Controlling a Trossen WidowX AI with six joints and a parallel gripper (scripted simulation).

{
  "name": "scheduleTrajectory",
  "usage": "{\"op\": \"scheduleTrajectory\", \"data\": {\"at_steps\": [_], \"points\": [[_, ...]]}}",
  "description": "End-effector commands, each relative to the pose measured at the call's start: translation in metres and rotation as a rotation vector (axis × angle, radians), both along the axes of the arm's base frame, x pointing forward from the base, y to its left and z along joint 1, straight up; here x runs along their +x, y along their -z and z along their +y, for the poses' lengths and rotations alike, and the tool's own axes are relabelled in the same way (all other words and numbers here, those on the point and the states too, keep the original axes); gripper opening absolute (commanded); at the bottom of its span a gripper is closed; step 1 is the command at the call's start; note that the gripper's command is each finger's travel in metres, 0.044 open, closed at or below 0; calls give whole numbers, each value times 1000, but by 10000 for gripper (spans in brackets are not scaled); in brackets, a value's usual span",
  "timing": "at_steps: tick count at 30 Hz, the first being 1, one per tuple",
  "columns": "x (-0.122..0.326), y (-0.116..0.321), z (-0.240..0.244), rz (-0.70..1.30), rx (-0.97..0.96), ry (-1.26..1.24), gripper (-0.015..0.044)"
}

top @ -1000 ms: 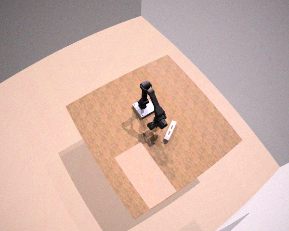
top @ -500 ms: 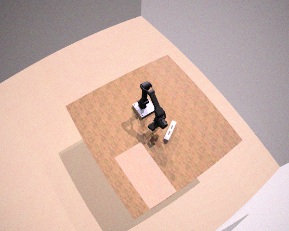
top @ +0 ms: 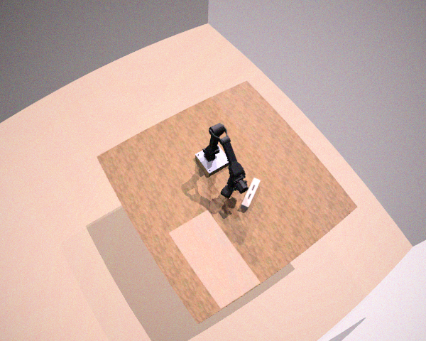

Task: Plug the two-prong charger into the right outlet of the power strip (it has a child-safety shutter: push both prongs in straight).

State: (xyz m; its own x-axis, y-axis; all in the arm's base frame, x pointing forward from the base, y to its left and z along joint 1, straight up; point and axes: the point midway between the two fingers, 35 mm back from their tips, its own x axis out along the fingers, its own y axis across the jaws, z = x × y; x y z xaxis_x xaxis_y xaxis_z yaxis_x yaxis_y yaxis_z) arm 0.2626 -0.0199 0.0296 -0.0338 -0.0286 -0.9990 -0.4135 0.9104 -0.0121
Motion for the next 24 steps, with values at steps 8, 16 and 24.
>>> {"op": "scheduleTrajectory", "data": {"at_steps": [8, 16, 24], "points": [[13, 2, 5, -4, -3, -35, 0], [24, 4, 10, -5, -3, -55, 0], [34, 6, 16, -6, -3, -75, 0]]}}
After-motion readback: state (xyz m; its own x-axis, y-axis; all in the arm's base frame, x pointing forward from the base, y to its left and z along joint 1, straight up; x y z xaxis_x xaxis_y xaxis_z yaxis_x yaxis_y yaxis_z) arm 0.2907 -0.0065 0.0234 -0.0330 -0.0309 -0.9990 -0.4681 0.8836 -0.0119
